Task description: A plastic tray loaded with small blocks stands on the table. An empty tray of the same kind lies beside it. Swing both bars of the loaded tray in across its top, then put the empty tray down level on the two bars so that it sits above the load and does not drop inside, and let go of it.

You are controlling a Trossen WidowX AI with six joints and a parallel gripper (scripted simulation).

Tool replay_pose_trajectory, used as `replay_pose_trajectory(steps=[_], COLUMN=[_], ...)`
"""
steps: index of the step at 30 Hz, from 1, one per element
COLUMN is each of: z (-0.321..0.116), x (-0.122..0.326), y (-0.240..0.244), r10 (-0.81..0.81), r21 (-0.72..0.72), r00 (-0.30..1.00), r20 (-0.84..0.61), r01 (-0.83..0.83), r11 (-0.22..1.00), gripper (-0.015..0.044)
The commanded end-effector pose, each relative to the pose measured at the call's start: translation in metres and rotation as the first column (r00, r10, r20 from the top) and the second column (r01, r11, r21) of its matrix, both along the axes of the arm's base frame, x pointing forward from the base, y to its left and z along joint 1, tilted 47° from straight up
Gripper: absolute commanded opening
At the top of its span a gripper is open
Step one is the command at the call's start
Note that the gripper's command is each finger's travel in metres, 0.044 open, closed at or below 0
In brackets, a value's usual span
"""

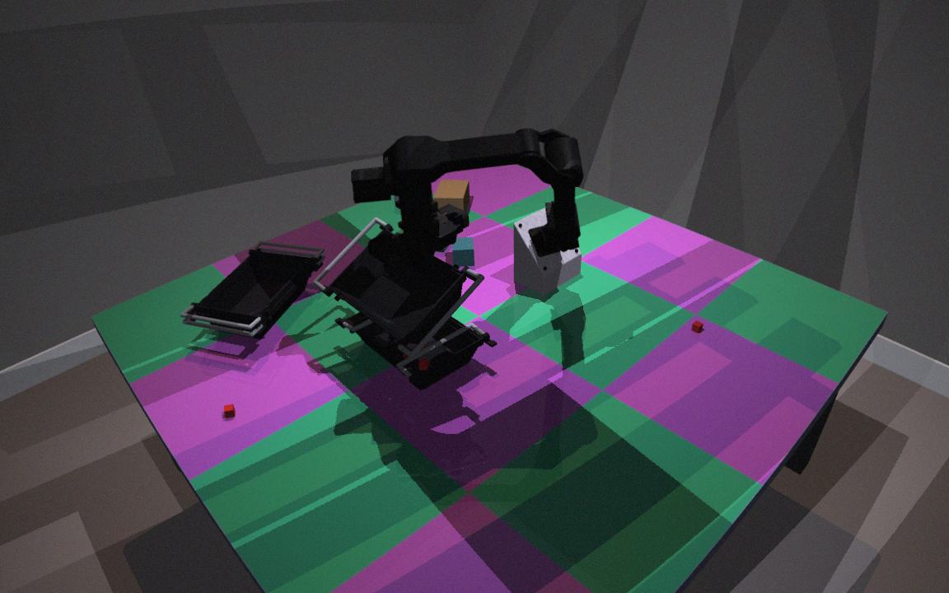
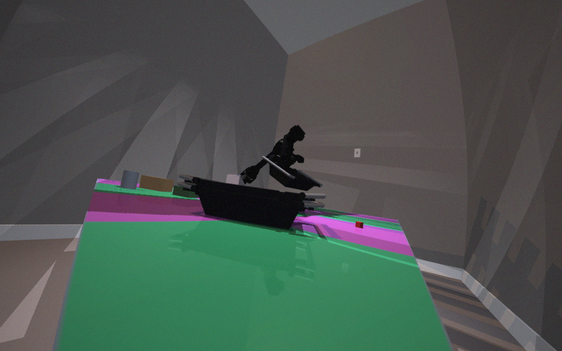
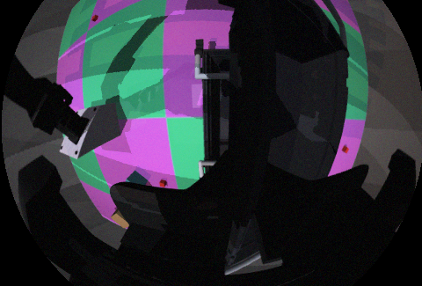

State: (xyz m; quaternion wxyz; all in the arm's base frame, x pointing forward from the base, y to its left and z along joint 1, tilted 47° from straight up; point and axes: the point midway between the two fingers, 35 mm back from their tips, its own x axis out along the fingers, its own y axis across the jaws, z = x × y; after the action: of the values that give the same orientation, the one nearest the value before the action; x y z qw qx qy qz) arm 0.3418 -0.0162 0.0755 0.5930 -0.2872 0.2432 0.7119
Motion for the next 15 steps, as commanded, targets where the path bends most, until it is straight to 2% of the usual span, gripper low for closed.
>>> replay_pose_trajectory(steps=[1, 15], z=[-0.001, -0.017], x=[0.001, -0.001], y=[0.000, 0.016], r10=[-0.023, -0.023], r21=[0.003, 0.003], r00=[1.000, 1.000], r20=[0.012, 0.013], r01=[0.023, 0.023], r11=[1.000, 1.000], gripper=[0.0000, 0.0000])
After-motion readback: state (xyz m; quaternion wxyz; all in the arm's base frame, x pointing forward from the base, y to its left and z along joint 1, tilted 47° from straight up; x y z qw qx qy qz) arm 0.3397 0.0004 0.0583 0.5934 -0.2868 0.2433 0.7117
